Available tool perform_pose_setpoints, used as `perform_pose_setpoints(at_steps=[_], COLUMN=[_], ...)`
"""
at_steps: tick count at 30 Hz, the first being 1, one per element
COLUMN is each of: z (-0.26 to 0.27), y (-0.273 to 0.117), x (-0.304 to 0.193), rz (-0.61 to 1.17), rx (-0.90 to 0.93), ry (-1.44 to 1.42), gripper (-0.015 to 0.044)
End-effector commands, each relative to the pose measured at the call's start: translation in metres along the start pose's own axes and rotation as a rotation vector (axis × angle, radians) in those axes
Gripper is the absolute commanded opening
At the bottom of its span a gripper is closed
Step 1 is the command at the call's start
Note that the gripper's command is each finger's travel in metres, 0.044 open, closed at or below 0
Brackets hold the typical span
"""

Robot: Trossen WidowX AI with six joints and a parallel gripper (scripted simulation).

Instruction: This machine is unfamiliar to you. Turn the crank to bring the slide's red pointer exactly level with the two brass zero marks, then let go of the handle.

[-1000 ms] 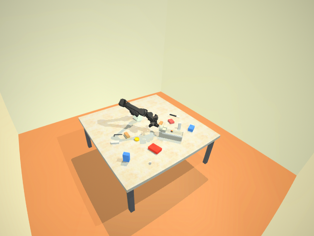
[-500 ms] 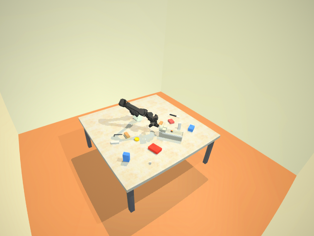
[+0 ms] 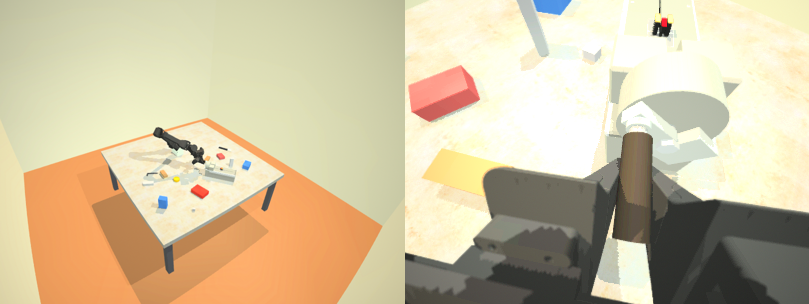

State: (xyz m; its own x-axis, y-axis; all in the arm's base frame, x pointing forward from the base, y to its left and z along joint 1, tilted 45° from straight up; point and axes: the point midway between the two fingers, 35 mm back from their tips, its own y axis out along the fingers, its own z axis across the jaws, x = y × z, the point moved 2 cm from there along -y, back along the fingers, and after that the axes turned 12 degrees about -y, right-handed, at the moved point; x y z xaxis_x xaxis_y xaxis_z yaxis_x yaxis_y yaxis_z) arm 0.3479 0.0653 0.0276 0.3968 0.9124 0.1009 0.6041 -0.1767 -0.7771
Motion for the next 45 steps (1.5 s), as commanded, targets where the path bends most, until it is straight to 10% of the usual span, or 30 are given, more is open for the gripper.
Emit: perform_pose_setpoints(at_steps=[1, 45], z=[0.007, 0.004], y=[0.005, 0.030], x=[-0.004, -0.029], rz=[0.006, 0.007], rx=[0.020, 0.019], ry=[-0.008, -0.009], gripper=[0.0000, 0.0000])
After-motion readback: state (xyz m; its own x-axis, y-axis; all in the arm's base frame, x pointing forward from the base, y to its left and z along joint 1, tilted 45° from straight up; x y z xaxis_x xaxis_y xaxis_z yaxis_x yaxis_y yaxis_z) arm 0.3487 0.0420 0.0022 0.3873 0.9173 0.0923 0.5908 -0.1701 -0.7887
